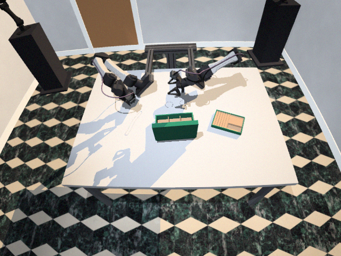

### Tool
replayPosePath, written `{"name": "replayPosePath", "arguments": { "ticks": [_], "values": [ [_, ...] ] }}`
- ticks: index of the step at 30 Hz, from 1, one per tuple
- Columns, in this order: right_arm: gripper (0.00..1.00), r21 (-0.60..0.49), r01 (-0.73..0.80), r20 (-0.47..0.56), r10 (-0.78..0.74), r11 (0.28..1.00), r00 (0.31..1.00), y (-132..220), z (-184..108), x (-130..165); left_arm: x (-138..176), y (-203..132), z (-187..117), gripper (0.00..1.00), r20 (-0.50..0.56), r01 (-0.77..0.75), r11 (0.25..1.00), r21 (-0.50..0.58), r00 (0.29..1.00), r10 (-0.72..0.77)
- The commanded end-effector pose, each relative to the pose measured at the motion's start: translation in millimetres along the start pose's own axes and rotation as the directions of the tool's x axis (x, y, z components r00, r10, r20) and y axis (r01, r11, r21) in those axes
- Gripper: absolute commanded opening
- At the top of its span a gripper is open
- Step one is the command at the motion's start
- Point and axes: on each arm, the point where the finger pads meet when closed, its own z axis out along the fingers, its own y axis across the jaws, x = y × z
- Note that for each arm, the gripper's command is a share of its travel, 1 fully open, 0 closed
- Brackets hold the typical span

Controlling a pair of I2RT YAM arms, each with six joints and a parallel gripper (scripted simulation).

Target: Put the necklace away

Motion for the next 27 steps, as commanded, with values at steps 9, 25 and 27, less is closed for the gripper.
{"name": "replayPosePath", "arguments": {
  "ticks": [9,25,27],
  "values": [
    [0.24,0.179,-0.543,-0.007,0.553,0.820,0.833,-8,31,-5,-33,-5,28,1.00,0.055,-0.013,0.998,0.057,0.998,0.010],
    [0.24,0.308,-0.910,0.072,0.947,0.277,0.313,-8,74,-3,-36,-6,31,1.00,0.051,-0.019,0.998,0.066,0.999,0.016],
    [0.24,0.308,-0.910,0.072,0.947,0.277,0.313,-8,74,-3,-36,-6,31,1.00,0.051,-0.019,0.998,0.066,0.999,0.016]
  ]
}}
